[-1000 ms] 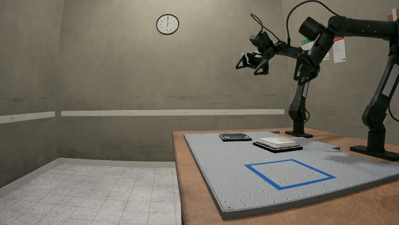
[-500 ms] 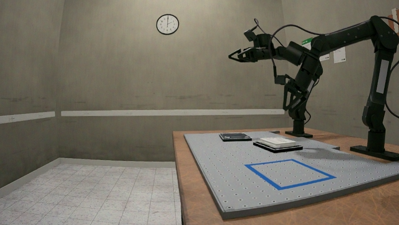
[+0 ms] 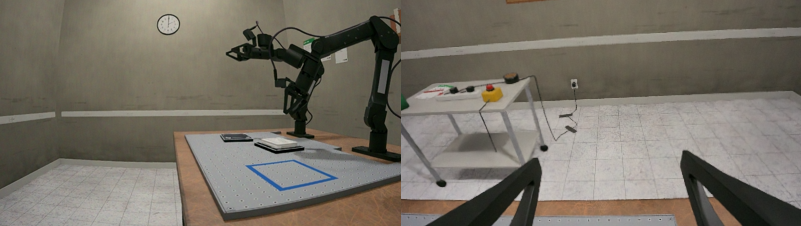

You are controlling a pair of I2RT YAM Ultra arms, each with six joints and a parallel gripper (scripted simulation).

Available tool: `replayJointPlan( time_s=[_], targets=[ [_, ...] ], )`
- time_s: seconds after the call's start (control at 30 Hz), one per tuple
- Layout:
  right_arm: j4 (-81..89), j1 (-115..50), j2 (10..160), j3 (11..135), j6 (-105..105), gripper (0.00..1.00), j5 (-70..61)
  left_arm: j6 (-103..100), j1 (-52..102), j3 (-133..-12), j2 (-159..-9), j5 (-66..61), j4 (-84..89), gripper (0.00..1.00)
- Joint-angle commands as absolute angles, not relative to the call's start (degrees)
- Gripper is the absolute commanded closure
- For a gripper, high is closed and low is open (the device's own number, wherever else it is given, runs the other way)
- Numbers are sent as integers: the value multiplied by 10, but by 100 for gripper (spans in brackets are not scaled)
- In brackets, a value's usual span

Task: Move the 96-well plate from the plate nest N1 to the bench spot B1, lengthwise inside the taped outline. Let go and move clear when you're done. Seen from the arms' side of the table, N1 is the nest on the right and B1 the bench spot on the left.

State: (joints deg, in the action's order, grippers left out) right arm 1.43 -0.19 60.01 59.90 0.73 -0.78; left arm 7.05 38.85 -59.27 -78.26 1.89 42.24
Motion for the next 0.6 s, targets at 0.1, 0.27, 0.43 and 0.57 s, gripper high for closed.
replayJointPlan(
  time_s=[0.1,0.27,0.43,0.57],
  targets=[
    [-8,4,597,607,-4,0,5,77,392,-596,-778,17,417,0],
    [60,-29,570,588,-5,0,20,157,383,-619,-804,-10,463,0],
    [160,-114,486,551,-3,0,29,272,374,-685,-879,-26,526,0],
    [217,-170,435,530,-5,0,51,319,373,-723,-917,-27,564,0]
  ],
)
